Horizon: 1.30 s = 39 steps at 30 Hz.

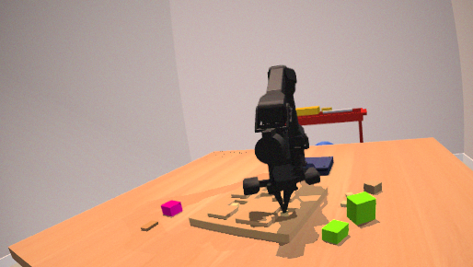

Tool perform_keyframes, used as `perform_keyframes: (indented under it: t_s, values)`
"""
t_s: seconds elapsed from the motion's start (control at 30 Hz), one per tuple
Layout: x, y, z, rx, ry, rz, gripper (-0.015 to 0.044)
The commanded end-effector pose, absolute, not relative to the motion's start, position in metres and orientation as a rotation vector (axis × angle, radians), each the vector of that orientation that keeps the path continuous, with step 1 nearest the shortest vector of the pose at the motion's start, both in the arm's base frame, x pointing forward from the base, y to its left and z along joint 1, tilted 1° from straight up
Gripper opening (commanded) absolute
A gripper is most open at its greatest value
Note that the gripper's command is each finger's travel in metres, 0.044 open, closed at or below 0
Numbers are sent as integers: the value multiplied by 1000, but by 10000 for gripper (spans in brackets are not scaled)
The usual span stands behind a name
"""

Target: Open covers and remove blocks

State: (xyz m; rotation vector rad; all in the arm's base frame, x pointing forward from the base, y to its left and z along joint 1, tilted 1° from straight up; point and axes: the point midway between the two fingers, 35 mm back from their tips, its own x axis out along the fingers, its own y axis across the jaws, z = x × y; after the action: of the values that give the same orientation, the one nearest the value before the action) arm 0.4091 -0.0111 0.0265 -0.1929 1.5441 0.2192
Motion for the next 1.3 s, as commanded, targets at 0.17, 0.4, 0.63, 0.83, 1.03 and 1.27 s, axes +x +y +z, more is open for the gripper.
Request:
perform_keyframes:
  t_s: [0.17, 0.4, 0.63, 0.83, 1.03, 1.27]
  values:
    - [410, -12, 31, -198, 1548, 218, 0]
    - [408, -11, 35, -193, 1552, 221, 53]
    - [409, -12, 71, -197, 1549, 219, 144]
    - [408, -12, 90, -199, 1548, 219, 144]
    - [409, -12, 82, -199, 1548, 219, 144]
    - [409, -13, 65, -199, 1548, 219, 144]
